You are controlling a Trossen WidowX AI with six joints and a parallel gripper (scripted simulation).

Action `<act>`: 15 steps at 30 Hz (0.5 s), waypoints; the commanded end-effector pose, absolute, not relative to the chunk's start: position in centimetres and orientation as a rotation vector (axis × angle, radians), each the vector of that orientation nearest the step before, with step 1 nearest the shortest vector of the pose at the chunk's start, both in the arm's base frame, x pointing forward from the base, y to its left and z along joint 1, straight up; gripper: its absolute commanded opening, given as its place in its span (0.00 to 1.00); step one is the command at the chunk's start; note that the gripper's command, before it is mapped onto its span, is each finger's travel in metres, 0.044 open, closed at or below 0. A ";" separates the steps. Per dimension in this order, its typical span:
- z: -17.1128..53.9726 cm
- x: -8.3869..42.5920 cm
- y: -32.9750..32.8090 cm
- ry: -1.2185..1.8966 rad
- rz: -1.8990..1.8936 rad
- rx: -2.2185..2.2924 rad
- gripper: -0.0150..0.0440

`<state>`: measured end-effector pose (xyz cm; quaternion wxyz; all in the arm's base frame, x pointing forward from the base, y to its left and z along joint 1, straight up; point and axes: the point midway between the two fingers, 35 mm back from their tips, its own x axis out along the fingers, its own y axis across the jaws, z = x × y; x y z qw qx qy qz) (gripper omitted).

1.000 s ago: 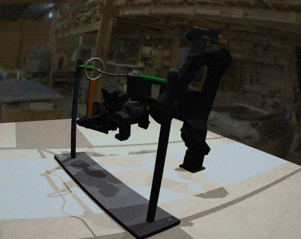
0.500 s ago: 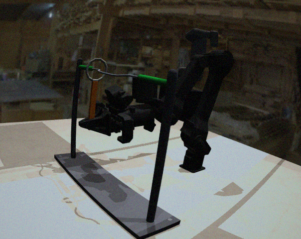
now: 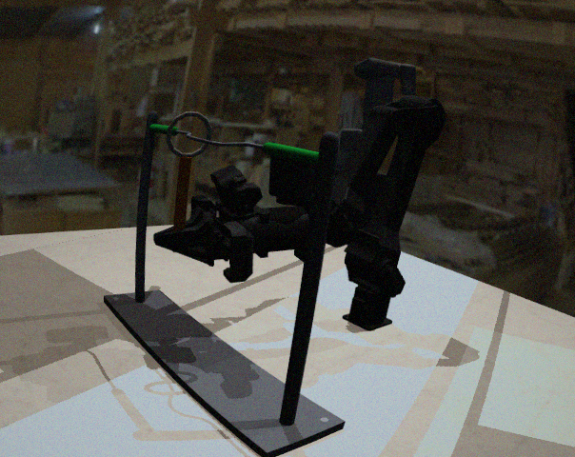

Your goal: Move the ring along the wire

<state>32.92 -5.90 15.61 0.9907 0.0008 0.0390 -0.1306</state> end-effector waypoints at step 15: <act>15.7 33.7 -4.4 0.075 -0.492 0.007 0.00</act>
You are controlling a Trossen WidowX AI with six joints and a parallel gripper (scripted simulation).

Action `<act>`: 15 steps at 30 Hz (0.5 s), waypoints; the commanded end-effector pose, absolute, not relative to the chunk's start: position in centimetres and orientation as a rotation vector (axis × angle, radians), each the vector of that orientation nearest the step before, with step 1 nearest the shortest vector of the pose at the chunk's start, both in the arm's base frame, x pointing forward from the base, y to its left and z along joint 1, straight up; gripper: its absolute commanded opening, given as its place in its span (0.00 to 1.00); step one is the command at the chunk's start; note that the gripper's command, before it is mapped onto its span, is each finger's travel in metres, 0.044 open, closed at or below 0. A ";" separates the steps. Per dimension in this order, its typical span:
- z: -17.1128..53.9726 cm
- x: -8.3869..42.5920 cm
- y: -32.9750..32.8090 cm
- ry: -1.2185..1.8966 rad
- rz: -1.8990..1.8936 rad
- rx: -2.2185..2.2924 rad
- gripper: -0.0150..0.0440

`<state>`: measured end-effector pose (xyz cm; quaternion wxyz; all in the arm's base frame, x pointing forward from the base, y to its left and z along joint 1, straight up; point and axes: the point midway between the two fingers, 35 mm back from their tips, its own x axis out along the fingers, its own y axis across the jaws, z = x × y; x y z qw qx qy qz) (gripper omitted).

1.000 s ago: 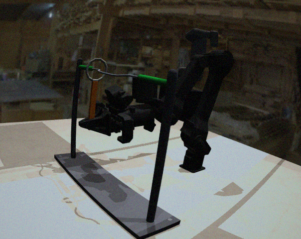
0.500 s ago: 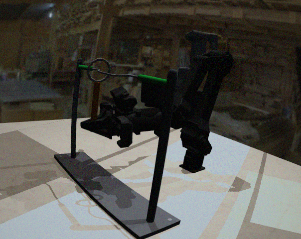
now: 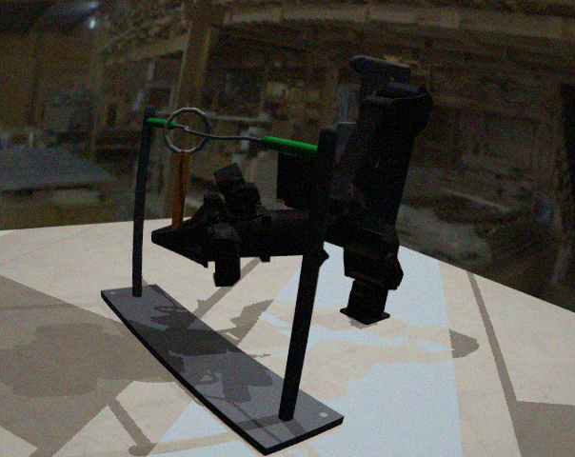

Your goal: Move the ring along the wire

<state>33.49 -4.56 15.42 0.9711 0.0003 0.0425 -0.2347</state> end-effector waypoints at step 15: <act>15.7 34.3 -3.8 0.086 -0.316 -0.040 0.00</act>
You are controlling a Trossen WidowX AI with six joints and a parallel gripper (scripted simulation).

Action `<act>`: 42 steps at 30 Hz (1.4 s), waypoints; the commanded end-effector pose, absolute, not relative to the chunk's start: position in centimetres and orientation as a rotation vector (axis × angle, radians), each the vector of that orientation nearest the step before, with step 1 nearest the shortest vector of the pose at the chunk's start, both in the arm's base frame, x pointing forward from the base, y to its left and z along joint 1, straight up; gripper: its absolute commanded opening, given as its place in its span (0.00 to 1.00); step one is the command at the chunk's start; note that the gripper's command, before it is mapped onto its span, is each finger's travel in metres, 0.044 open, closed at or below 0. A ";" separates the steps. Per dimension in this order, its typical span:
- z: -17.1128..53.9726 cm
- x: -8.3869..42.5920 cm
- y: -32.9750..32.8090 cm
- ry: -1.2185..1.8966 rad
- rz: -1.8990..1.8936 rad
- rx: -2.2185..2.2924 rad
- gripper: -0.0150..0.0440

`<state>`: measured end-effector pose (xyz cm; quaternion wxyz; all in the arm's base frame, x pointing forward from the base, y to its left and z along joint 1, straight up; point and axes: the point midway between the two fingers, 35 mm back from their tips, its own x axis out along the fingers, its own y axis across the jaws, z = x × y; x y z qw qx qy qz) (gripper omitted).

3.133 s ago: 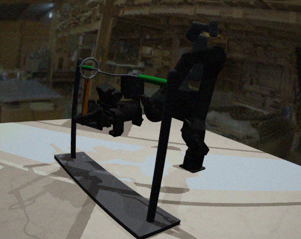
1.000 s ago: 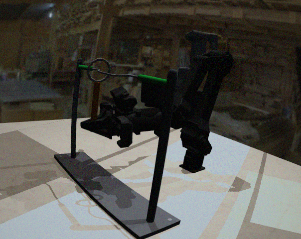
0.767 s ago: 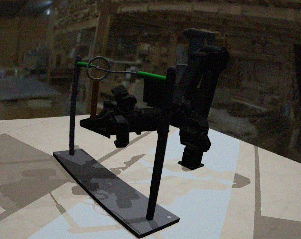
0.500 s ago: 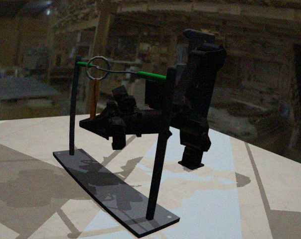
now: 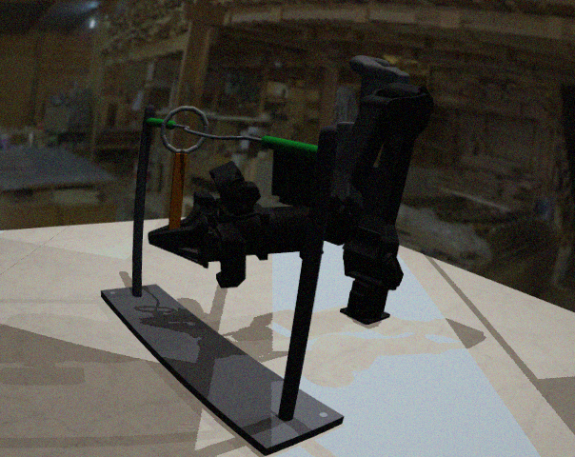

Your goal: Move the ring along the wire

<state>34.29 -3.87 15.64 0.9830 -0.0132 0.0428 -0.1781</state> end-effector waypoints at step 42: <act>15.3 32.9 -1.2 0.131 0.536 -0.129 0.00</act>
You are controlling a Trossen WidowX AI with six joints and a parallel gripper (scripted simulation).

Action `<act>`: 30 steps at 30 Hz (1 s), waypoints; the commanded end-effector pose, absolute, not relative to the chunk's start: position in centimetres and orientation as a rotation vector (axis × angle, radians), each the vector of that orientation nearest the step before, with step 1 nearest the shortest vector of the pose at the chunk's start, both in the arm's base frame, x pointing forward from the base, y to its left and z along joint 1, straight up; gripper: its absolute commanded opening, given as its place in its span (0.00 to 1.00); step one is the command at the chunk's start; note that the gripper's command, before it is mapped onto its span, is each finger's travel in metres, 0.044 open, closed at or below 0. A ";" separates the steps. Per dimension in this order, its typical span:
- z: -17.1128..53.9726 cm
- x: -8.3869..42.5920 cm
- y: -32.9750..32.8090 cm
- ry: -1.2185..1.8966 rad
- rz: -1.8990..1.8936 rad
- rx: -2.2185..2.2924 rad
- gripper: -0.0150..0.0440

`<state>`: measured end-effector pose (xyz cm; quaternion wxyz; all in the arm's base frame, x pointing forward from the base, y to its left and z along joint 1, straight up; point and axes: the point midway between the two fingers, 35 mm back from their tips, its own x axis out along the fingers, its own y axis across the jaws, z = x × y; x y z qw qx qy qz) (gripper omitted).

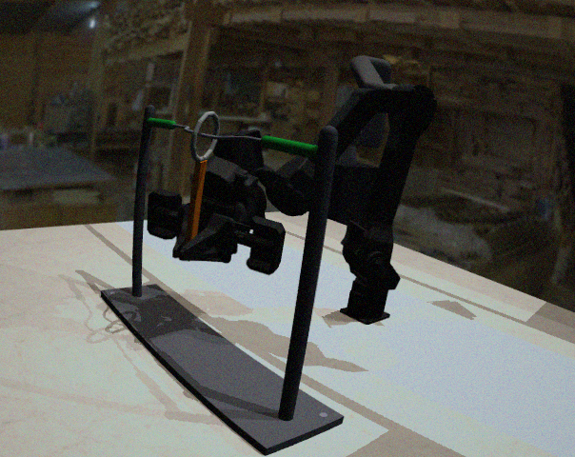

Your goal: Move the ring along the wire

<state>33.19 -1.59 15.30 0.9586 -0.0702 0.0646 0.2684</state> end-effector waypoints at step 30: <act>15.5 31.5 4.2 0.150 0.092 0.094 0.00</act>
